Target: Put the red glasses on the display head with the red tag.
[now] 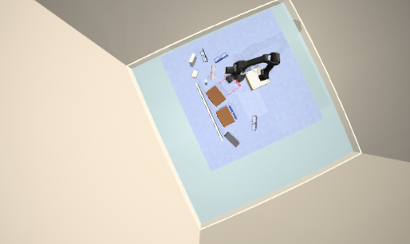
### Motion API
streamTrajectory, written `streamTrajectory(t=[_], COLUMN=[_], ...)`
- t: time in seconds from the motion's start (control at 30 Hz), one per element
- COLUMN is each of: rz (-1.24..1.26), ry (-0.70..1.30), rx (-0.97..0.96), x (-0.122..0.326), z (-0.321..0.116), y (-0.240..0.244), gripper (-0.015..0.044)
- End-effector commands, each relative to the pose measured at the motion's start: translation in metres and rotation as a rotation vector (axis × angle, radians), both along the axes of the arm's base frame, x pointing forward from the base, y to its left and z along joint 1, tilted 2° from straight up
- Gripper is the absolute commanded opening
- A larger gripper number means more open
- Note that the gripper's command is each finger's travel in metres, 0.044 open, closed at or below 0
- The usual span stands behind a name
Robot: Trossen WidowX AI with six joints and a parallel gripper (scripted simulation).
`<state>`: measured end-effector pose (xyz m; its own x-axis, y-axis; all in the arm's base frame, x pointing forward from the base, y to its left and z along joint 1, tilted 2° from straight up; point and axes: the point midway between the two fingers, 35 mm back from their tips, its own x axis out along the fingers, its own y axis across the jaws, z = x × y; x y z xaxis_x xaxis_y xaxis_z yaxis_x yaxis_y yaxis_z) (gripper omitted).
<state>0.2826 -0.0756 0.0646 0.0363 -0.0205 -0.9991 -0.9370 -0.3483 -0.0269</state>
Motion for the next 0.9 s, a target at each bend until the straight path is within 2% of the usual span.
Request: streamTrajectory(t=[0.0,0.87], rz=[0.002,0.002], ry=[0.009,0.006], rx=[0.003,-0.001], x=[-0.001,0.012], z=[-0.006,-0.012], y=[0.001,0.007], gripper=[0.0000,0.0000])
